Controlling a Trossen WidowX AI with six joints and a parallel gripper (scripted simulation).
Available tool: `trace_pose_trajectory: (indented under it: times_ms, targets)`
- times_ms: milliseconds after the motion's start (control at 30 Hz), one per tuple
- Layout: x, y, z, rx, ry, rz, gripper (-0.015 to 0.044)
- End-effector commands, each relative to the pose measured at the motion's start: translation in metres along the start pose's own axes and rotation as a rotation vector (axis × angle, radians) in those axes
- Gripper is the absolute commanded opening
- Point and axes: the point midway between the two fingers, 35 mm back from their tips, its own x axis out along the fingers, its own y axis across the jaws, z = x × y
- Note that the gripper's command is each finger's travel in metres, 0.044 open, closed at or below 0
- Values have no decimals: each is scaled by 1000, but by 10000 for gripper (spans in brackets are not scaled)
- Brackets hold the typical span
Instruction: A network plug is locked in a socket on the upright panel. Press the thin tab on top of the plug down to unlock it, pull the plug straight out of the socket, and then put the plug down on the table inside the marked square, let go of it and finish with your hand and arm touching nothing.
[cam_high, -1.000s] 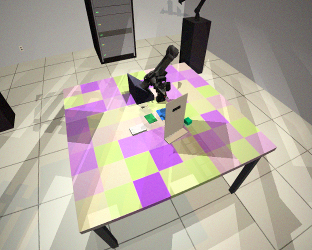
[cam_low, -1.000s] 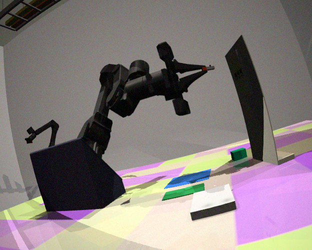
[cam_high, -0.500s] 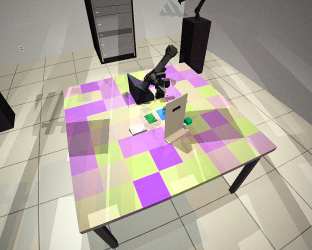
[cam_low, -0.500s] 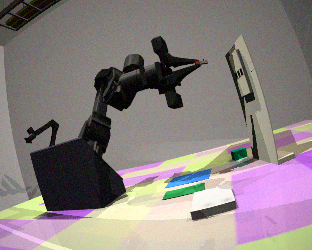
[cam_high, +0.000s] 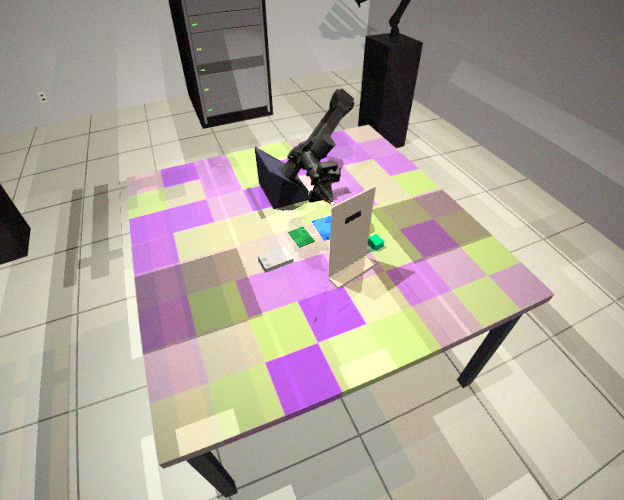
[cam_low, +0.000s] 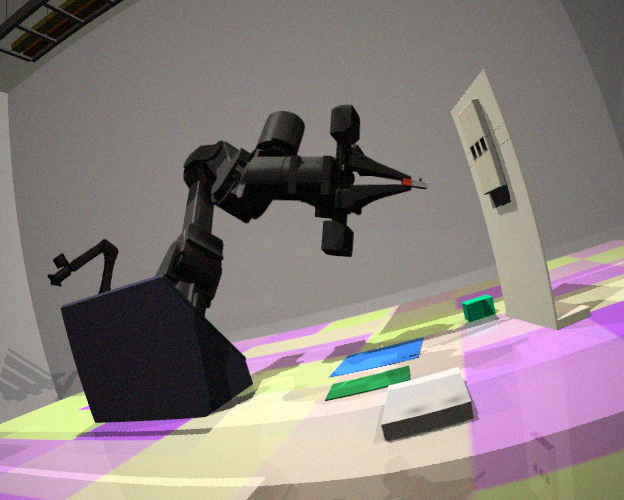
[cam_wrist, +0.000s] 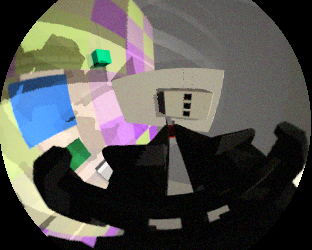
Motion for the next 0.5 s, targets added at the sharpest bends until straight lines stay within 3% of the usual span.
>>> trace_pose_trajectory:
  times_ms: [0, 467]
  targets:
    - [0, 16, 7, -28, -26, 80, 0]
    - [-11, 73, 31, -91, -133, 345, 0]
